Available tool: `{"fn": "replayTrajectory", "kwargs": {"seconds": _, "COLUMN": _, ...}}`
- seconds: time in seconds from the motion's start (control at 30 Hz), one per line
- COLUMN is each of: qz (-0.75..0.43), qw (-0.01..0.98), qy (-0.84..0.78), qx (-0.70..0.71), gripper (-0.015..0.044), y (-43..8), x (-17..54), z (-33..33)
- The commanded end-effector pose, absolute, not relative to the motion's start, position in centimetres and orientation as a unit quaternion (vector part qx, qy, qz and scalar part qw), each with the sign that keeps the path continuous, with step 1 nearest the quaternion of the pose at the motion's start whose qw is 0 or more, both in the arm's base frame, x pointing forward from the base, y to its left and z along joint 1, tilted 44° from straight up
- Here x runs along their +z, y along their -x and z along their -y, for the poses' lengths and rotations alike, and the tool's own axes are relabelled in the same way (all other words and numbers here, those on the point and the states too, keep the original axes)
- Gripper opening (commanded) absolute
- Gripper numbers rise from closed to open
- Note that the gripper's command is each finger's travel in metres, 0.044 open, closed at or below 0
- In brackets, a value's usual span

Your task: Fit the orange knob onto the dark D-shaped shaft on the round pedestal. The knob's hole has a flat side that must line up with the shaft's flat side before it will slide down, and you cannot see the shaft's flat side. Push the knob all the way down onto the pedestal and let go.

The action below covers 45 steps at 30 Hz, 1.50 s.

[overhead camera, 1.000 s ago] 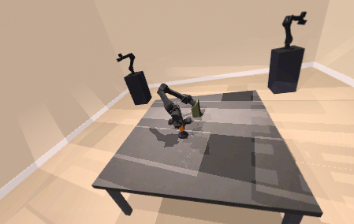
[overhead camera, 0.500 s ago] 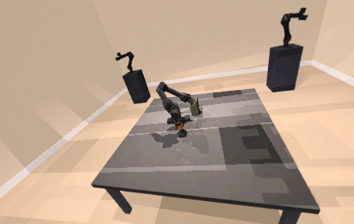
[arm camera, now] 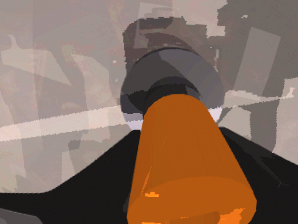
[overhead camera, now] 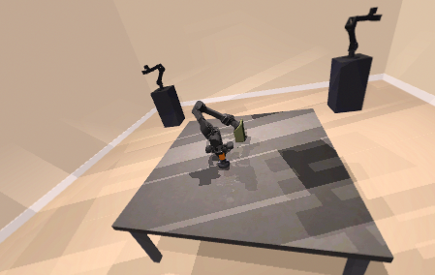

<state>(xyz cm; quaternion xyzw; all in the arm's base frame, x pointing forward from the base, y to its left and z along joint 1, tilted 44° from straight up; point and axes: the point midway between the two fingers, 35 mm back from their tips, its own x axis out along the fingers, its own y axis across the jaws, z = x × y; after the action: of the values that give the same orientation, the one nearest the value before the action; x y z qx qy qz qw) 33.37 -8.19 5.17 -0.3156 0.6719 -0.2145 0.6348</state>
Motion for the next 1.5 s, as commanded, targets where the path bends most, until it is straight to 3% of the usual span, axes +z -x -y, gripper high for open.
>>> {"fn": "replayTrajectory", "kwargs": {"seconds": 0.0, "qz": -0.671, "qw": 0.635, "qy": 0.318, "qx": -0.214, "gripper": 0.0, "y": -33.38, "x": 5.17, "z": 8.23}}
{"fn": "replayTrajectory", "kwargs": {"seconds": 0.6, "qz": -0.69, "qw": 0.598, "qy": 0.383, "qx": -0.143, "gripper": 0.0, "y": -33.08, "x": 5.75, "z": 7.99}}
{"fn": "replayTrajectory", "kwargs": {"seconds": 1.47, "qz": -0.69, "qw": 0.598, "qy": 0.383, "qx": -0.143, "gripper": 0.0, "y": -33.17, "x": 5.54, "z": 8.14}}
